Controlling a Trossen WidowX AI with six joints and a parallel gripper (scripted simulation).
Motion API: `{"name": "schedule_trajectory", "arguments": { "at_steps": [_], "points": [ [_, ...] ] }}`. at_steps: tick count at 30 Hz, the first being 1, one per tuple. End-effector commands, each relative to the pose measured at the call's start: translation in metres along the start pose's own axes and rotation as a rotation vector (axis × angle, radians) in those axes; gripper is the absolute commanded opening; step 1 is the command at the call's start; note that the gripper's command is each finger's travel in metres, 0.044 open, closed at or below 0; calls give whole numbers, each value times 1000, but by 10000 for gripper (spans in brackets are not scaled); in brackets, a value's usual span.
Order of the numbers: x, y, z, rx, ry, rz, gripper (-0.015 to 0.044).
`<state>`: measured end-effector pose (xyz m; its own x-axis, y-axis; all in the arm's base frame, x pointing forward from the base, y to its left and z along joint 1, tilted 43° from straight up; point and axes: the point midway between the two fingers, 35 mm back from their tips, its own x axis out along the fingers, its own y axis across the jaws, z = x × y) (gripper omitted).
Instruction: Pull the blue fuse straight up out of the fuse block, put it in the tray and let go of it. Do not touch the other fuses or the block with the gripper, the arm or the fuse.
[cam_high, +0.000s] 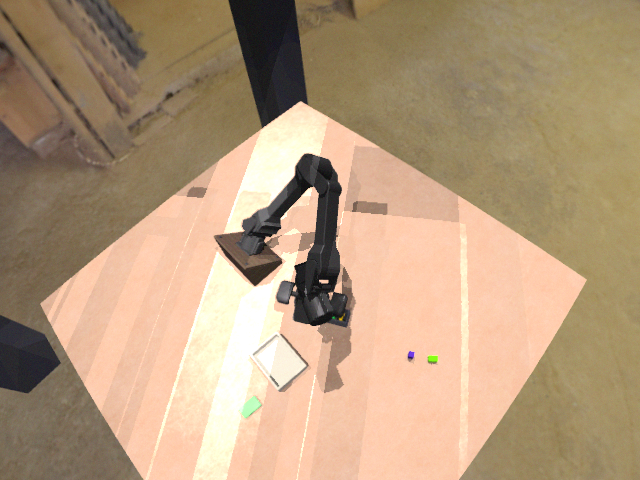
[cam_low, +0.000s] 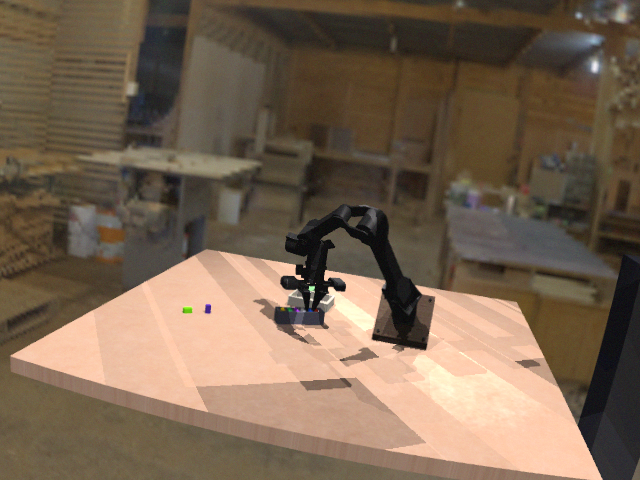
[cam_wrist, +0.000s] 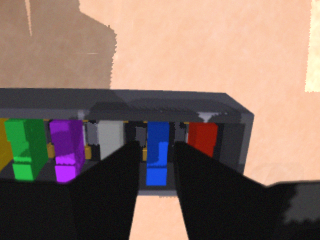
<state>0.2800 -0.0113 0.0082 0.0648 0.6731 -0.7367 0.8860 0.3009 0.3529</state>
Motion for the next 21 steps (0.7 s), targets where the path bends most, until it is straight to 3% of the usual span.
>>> {"name": "schedule_trajectory", "arguments": {
  "at_steps": [1, 13, 21],
  "points": [
    [2, 0, -1, 4, 5, 2, 74],
    [1, 0, 0, 0, 1, -1, 1],
    [-1, 0, 0, 1, 1, -1, 0]
  ]
}}
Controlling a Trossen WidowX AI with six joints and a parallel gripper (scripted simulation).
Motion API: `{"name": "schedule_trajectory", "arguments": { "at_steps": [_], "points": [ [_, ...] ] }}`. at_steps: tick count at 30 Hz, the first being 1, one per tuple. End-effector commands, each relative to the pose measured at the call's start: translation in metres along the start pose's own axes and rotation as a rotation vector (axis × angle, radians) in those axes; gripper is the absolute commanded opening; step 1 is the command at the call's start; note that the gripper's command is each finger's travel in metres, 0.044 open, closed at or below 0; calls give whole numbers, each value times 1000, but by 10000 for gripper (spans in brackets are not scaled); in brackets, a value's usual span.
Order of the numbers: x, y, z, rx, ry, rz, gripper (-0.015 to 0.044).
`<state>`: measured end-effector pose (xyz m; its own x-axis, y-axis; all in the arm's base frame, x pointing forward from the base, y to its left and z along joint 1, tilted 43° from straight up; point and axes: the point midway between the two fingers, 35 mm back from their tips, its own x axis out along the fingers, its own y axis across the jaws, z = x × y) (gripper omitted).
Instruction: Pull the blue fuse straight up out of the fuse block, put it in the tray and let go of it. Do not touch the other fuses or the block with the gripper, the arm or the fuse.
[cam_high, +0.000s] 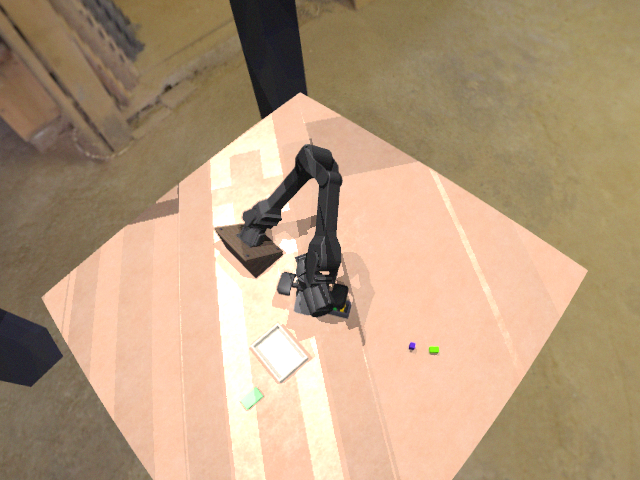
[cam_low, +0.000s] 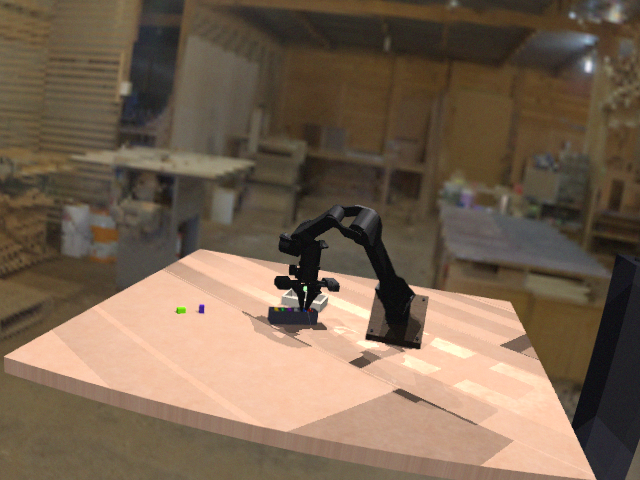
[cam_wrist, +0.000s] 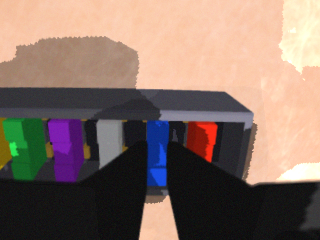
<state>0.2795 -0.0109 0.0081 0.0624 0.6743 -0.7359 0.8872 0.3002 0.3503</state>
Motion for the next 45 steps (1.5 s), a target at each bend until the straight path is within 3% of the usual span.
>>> {"name": "schedule_trajectory", "arguments": {
  "at_steps": [1, 45],
  "points": [
    [-2, 0, 0, -2, -1, 0, 0],
    [-24, 0, 1, 0, 0, 1, 0]
  ]
}}
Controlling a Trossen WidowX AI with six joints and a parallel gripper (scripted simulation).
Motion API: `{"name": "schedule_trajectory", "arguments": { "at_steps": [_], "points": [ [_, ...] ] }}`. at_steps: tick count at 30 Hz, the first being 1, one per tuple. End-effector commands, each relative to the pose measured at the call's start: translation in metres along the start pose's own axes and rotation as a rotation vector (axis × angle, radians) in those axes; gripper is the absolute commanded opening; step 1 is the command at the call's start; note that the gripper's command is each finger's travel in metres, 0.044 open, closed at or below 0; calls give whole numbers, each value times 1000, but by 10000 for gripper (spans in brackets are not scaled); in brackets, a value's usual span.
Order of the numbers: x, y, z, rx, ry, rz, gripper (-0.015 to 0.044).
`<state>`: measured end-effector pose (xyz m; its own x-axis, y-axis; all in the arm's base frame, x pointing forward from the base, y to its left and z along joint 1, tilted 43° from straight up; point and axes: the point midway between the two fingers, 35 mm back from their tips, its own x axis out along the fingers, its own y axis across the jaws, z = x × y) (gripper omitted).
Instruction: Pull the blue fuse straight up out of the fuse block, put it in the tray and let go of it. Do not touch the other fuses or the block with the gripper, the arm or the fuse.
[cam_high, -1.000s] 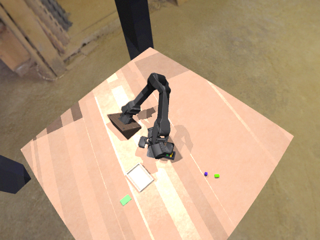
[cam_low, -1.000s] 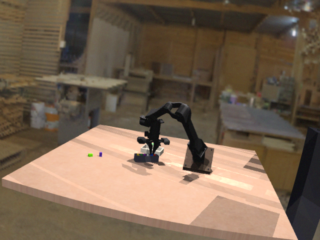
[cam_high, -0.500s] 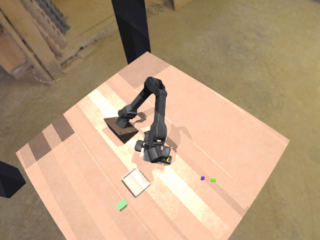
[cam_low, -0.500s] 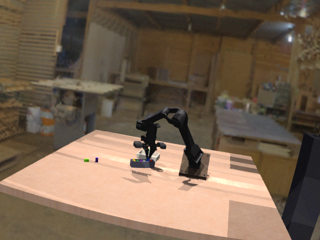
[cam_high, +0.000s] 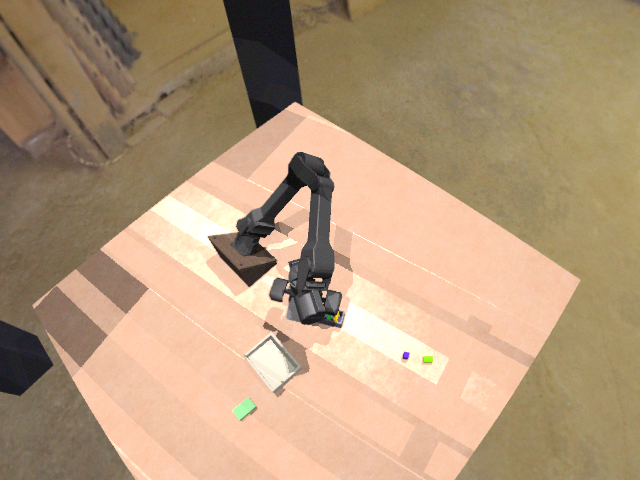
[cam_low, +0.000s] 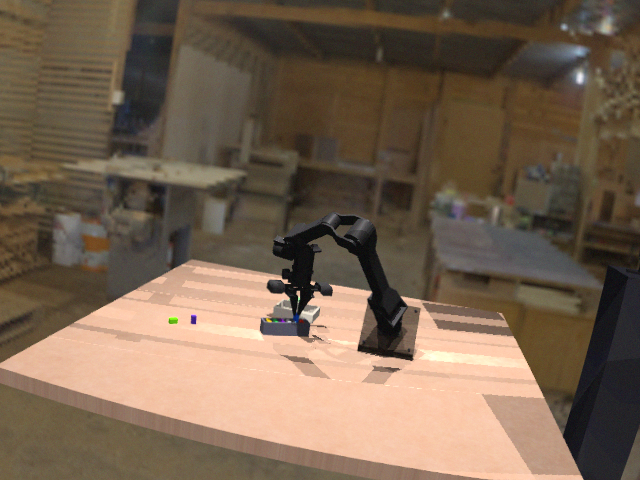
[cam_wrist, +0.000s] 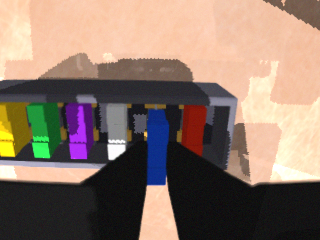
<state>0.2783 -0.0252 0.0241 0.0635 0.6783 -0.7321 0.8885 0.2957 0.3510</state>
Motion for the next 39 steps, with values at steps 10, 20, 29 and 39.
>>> {"name": "schedule_trajectory", "arguments": {
  "at_steps": [10, 20, 29, 39],
  "points": [
    [-7, 0, 1, -3, -4, -2, 0],
    [-12, 0, 0, -2, -3, -2, 0],
    [-16, 0, 0, -2, -3, -1, 0],
    [-33, 0, 0, -2, -3, -2, 0]
  ]
}}
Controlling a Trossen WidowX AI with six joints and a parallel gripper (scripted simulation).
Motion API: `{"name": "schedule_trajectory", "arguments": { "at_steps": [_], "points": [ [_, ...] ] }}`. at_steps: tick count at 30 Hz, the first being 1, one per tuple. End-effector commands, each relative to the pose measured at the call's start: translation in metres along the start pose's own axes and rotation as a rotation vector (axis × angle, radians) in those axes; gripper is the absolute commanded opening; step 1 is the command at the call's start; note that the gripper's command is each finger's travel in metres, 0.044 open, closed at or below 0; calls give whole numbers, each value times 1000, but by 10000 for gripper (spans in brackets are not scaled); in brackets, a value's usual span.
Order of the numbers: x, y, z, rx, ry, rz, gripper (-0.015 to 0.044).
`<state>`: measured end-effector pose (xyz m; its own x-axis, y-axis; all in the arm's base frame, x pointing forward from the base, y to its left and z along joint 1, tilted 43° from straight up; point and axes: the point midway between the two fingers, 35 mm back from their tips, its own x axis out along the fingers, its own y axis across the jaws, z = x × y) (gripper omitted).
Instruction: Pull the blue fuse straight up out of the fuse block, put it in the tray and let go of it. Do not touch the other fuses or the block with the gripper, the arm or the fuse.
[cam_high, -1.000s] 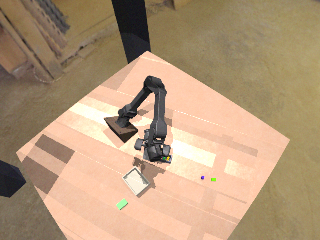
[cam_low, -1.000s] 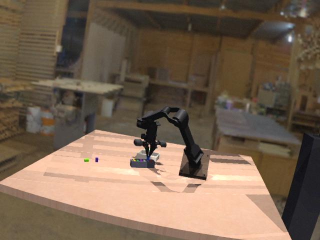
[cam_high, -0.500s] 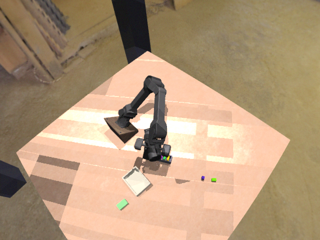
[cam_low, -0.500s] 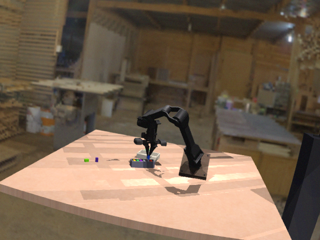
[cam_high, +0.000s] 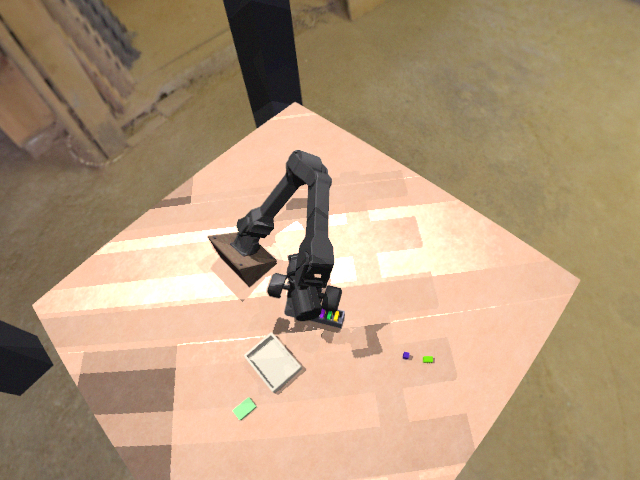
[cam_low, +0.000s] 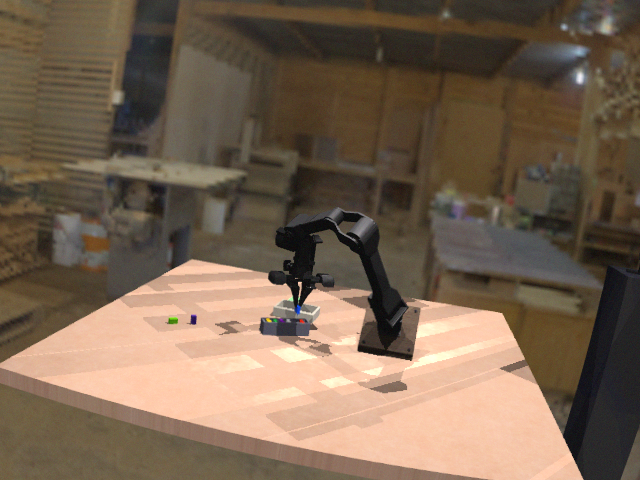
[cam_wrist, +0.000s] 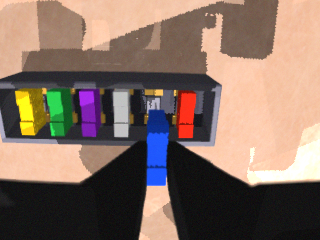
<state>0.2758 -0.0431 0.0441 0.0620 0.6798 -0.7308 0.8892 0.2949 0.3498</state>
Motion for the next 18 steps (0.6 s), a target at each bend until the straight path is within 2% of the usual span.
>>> {"name": "schedule_trajectory", "arguments": {
  "at_steps": [1, 7, 18],
  "points": [
    [-7, 0, 1, -3, -6, -1, 0],
    [-12, 0, 4, -3, -6, -2, 0],
    [-18, -7, 57, -3, -15, -4, 0]
  ]
}}
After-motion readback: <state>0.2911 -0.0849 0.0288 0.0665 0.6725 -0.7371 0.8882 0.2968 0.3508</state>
